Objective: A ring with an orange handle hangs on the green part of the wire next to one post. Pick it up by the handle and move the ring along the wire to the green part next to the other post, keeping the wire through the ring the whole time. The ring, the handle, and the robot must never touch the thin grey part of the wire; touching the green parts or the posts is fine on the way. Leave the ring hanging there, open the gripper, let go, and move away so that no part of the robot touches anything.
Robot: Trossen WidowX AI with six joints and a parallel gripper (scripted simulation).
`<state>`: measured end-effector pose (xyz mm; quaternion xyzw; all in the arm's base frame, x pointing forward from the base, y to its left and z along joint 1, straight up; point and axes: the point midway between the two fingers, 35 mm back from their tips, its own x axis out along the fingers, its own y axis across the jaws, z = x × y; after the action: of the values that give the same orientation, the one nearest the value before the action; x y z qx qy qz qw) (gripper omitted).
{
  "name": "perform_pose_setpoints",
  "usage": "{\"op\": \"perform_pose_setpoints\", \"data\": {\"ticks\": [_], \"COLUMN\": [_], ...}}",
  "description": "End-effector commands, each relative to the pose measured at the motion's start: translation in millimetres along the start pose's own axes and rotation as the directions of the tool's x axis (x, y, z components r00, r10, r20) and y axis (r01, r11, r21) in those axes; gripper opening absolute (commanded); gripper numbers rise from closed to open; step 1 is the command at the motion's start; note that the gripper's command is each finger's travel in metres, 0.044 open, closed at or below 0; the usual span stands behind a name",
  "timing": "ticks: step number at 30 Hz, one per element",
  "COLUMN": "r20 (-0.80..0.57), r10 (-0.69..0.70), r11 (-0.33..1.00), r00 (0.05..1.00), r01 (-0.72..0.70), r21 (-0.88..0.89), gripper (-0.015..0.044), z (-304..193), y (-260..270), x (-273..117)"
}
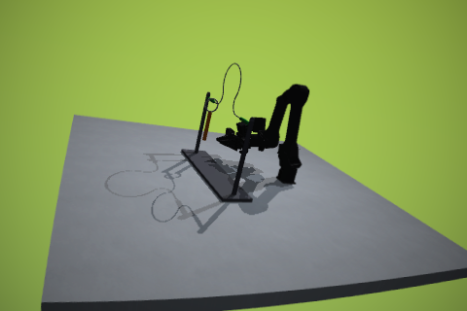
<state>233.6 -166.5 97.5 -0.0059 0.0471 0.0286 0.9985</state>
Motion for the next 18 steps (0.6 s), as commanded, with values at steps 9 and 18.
{"op": "perform_pose_setpoints", "data": {"ticks": [9,18], "r20": [0.014,0.012], "r10": [-0.004,-0.004], "r11": [1.0,1.0], "r00": [1.0,1.0], "r01": [0.004,0.004], "r21": [-0.004,-0.005], "gripper": [0.016,0.016], "z": [24,25], "y": [0,-1], "x": [19,32]}}
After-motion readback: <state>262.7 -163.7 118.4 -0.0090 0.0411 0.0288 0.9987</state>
